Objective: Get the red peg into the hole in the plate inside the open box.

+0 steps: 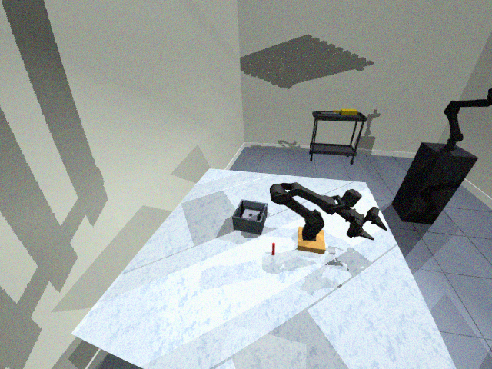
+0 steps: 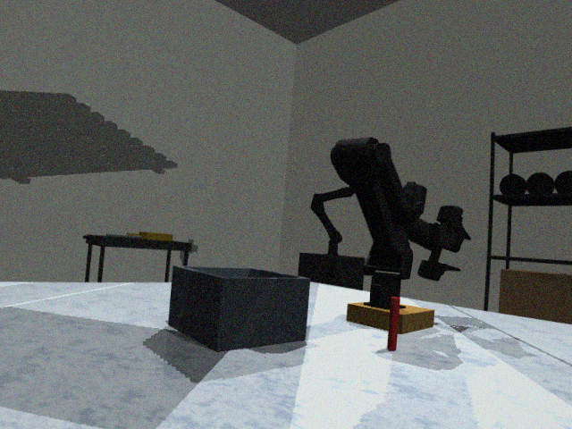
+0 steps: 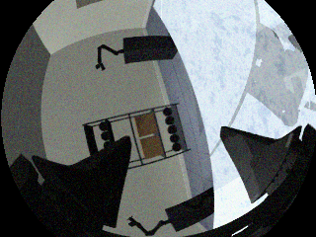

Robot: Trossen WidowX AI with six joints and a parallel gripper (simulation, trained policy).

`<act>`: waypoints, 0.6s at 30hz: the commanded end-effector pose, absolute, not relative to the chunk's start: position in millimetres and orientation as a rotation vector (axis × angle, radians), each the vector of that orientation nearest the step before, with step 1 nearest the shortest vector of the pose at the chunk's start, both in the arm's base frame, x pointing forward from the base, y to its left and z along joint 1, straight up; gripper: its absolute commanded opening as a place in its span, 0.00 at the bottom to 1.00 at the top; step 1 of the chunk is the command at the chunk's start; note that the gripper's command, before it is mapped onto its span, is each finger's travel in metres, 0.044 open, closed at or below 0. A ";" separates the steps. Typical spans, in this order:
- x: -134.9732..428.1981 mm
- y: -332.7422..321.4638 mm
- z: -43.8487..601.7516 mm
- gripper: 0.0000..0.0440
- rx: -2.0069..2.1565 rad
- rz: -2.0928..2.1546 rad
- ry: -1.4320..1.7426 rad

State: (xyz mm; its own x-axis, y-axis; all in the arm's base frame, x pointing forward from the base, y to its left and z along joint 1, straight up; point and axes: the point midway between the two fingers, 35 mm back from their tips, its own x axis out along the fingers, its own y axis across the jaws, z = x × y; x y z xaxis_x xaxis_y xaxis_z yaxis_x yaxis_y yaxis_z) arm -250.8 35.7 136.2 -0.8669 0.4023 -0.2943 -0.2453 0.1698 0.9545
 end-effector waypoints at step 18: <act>-243.3 -93.4 171.8 1.00 -0.432 2.238 1.947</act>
